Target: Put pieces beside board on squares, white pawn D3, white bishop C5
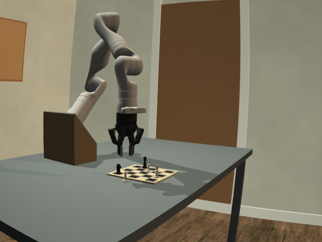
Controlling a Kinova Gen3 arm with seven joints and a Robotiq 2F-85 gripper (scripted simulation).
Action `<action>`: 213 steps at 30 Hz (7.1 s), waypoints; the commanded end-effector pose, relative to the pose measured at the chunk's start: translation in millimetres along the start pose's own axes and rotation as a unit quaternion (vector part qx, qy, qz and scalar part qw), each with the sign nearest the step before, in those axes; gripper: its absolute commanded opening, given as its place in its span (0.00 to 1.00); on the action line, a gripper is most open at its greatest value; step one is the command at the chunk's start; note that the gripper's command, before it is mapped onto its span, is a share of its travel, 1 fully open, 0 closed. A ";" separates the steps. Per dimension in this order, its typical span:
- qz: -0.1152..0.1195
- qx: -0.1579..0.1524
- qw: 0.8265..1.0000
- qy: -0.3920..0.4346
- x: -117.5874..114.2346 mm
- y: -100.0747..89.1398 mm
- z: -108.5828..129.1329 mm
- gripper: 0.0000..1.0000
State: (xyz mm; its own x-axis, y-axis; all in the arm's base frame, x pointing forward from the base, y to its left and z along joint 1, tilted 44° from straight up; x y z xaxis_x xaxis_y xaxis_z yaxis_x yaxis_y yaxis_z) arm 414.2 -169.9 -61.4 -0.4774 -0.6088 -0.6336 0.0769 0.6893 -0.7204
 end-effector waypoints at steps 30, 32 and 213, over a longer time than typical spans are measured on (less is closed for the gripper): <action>0.000 0.000 1.000 0.000 0.1 38.1 0.4 0.37; 0.000 0.000 1.000 0.000 0.1 40.3 0.4 0.37; 0.000 0.000 1.000 0.000 0.4 84.4 1.2 0.00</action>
State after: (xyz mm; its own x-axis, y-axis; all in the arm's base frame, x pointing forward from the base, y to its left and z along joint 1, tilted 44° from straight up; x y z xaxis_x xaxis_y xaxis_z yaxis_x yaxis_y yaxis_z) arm 421.2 -111.5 -123.2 -0.4773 -0.6085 -0.6340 0.0753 0.6905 -0.7194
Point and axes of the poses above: the point where the finger pads meet when closed, its own y axis out along the fingers, its own x axis across the jaws, z = x × y, the point moved 8 cm from there along -y, back along the fingers, and after that the axes turned 10 degrees about -y, right-handed, at the moved point
